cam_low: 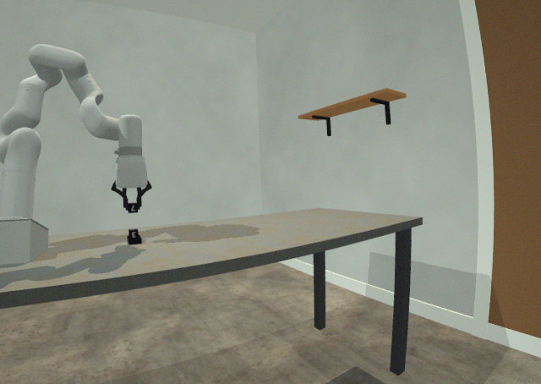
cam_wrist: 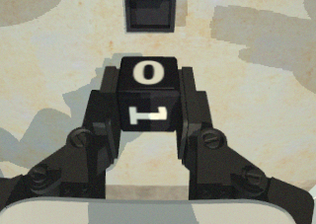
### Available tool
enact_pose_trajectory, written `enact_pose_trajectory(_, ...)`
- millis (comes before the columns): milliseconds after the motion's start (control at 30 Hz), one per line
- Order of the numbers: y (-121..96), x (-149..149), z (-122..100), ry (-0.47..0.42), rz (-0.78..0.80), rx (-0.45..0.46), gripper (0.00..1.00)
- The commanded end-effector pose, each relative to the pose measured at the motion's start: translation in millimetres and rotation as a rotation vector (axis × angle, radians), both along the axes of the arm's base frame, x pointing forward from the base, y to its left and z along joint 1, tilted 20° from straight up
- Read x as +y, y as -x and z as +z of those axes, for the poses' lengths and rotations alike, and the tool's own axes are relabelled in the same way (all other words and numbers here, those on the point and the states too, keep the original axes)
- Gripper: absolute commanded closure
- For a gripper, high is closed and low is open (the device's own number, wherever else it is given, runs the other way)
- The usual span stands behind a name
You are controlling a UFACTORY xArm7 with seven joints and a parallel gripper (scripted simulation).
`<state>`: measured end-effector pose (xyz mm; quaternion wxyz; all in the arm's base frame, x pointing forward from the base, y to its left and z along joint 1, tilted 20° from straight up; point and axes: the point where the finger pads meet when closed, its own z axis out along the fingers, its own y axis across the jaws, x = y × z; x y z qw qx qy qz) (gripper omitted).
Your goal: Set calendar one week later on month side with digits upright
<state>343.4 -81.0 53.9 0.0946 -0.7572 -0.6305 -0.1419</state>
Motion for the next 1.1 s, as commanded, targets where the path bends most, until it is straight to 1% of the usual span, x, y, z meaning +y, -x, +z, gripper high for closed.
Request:
enact_pose_trajectory(0,-1.8,2.5,-7.9,0.0,-0.001,-0.003,0.73)
enact_pose_trajectory(300,-4.0,11.9,-33.8,0.0,-0.001,-0.003,0.73)
enact_pose_trajectory(367,-4.0,11.9,-33.8,0.0,-0.001,-0.003,0.73)
enact_pose_trajectory(600,-5.3,17.7,-49.7,0.0,-0.001,-0.003,0.73)
enact_pose_trajectory(1067,-5.6,18.7,-52.5,0.0,-0.001,-0.003,0.73)
